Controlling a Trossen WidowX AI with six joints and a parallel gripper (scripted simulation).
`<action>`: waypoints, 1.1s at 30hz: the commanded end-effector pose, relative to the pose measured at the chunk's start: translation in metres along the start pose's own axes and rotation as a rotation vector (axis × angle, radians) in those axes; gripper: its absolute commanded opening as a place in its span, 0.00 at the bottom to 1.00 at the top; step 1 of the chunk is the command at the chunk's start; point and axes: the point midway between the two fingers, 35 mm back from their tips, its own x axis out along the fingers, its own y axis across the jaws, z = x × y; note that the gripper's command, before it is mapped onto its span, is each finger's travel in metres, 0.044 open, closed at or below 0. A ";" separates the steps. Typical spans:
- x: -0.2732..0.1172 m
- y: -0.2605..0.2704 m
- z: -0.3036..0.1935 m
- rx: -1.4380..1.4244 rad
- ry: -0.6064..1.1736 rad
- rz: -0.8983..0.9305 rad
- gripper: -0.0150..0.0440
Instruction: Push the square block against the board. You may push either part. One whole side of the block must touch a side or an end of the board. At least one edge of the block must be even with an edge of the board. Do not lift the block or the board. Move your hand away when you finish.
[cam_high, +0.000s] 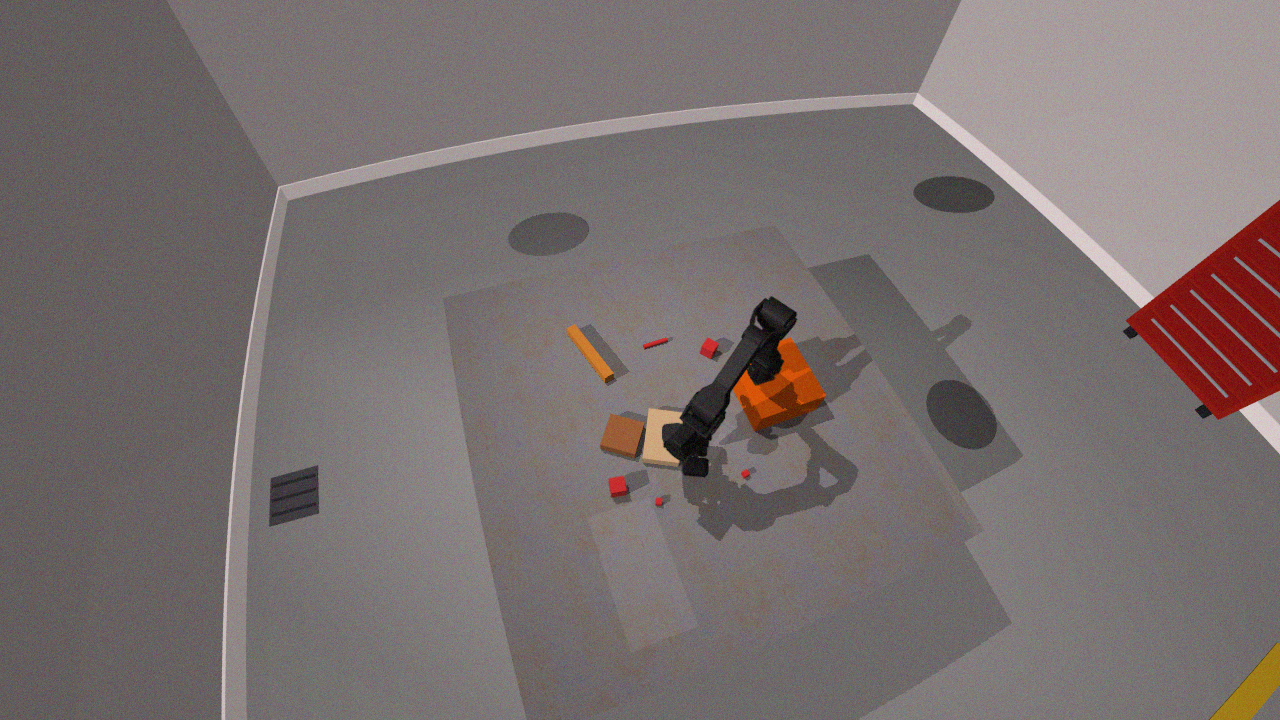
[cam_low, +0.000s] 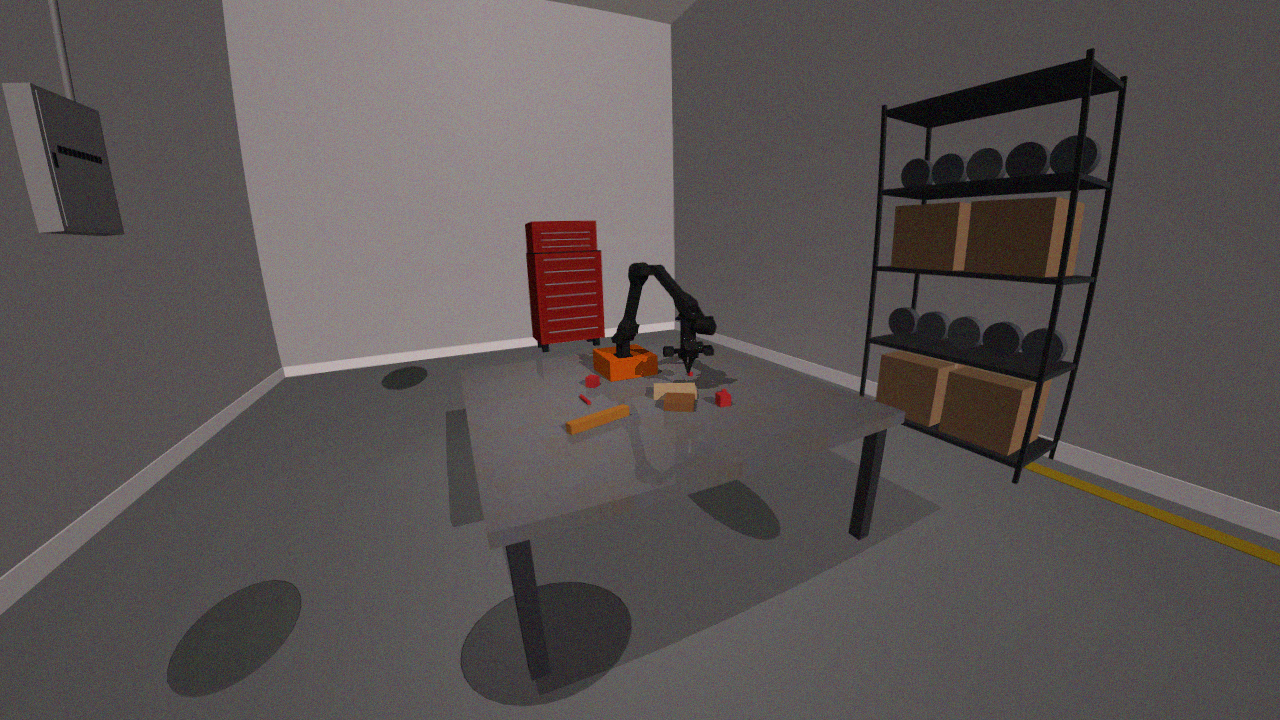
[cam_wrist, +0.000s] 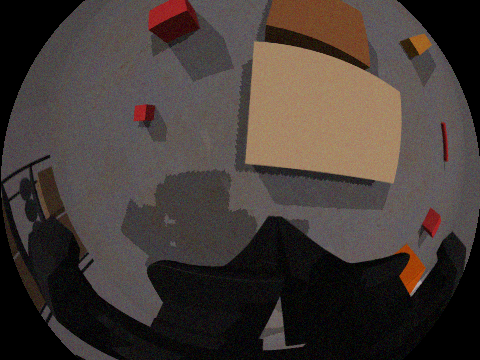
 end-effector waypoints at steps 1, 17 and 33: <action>0.000 0.001 0.000 0.031 -0.003 -0.004 0.25; 0.055 0.001 0.004 0.031 -0.003 -0.004 0.25; 0.055 0.001 0.014 0.031 -0.004 -0.004 0.25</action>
